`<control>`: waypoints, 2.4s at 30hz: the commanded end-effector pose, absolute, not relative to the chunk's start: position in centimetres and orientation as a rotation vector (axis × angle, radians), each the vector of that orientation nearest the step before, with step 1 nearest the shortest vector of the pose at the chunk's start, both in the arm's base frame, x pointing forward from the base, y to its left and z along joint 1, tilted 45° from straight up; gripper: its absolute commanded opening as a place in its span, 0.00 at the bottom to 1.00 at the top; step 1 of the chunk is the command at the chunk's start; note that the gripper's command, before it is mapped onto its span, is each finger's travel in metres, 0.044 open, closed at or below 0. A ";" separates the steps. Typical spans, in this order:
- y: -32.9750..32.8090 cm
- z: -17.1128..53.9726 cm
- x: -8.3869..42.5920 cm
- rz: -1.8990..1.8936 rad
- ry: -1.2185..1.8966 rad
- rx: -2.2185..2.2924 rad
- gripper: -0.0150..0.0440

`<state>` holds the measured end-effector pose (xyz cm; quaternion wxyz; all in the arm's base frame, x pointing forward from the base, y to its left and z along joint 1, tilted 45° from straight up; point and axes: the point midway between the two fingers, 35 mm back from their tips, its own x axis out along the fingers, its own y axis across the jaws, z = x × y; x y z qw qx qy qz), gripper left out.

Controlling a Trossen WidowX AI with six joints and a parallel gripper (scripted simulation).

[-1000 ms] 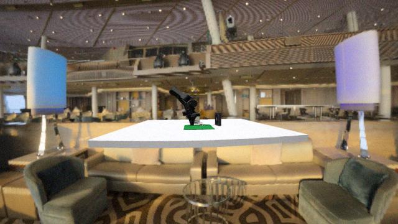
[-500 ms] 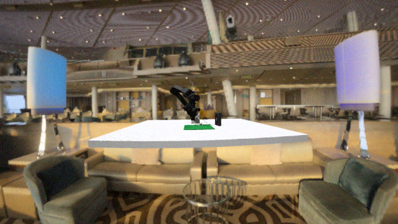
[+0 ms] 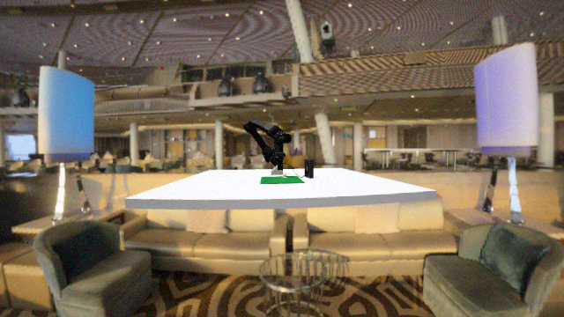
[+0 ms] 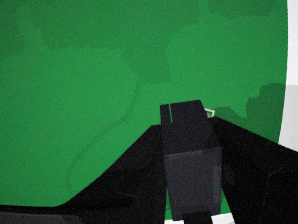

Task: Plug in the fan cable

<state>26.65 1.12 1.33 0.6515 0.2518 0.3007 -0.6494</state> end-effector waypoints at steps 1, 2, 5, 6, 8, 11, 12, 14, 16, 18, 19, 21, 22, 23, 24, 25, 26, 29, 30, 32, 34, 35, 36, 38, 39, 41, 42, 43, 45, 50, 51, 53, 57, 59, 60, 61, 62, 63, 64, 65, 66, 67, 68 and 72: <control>2.1 0.2 26.3 -1.536 0.585 0.679 0.25; 2.3 0.0 26.2 -1.549 0.559 0.704 0.25; 2.9 -0.6 25.9 -1.586 0.482 0.781 0.25; 3.1 -0.8 25.9 -1.598 0.455 0.807 0.25; 3.4 -1.2 25.7 -1.619 0.407 0.853 0.25; 3.5 -1.3 25.6 -1.627 0.389 0.869 0.25; 3.5 -1.4 25.6 -1.627 0.389 0.869 0.25; 3.5 -1.4 25.6 -1.627 0.389 0.869 0.25; 3.5 -1.4 25.6 -1.627 0.389 0.869 0.25; 3.5 -1.4 25.6 -1.627 0.389 0.869 0.25; 3.5 -1.4 25.6 -1.627 0.389 0.869 0.25; 3.5 -1.4 25.6 -1.627 0.389 0.869 0.25; 3.4 -1.3 25.6 -1.627 0.388 0.870 0.25; 3.4 -1.1 25.4 -1.628 0.386 0.872 0.25; 3.4 -1.0 25.4 -1.628 0.385 0.873 0.25; 3.4 -1.0 25.4 -1.628 0.385 0.873 0.25; 3.4 -1.0 25.4 -1.628 0.385 0.873 0.25; 3.4 -1.0 25.4 -1.628 0.385 0.873 0.25; 3.4 -1.0 25.4 -1.628 0.385 0.873 0.25; 3.2 -0.9 25.4 -1.629 0.384 0.874 0.25; 3.1 -0.8 25.3 -1.629 0.383 0.875 0.25; 3.1 -0.8 25.3 -1.629 0.383 0.875 0.25; 3.1 -0.8 25.3 -1.629 0.383 0.875 0.25; 3.1 -0.8 25.3 -1.629 0.383 0.875 0.25; 3.1 -0.8 25.3 -1.629 0.383 0.875 0.25; 3.0 -0.7 25.4 -1.629 0.383 0.875 0.25; 3.0 -0.7 25.4 -1.629 0.383 0.875 0.25; 3.0 -0.7 25.4 -1.629 0.383 0.875 0.25; 3.0 -0.7 25.4 -1.629 0.383 0.875 0.25; 2.6 -1.2 25.4 -1.629 0.384 0.874 0.25; 2.1 -1.6 25.4 -1.628 0.384 0.873 0.25; 1.5 -2.2 25.3 -1.628 0.385 0.871 0.25; 1.5 -2.2 25.3 -1.628 0.385 0.871 0.25; 1.5 -2.2 25.3 -1.628 0.385 0.871 0.25; 1.5 -2.2 25.3 -1.628 0.385 0.871 0.25; 1.5 -2.2 25.3 -1.628 0.385 0.871 0.25; 1.5 -2.2 25.3 -1.628 0.385 0.871 0.25; 1.5 -2.2 25.3 -1.628 0.385 0.871 0.25; 1.5 -2.3 25.3 -1.626 0.391 0.866 0.25; 1.5 -2.3 25.3 -1.626 0.391 0.866 0.25; 1.5 -2.3 25.3 -1.626 0.391 0.866 0.25; 1.6 -2.3 25.3 -1.624 0.394 0.863 0.25; 1.6 -2.3 25.3 -1.624 0.394 0.863 0.25; 1.6 -2.3 25.3 -1.624 0.395 0.862 0.25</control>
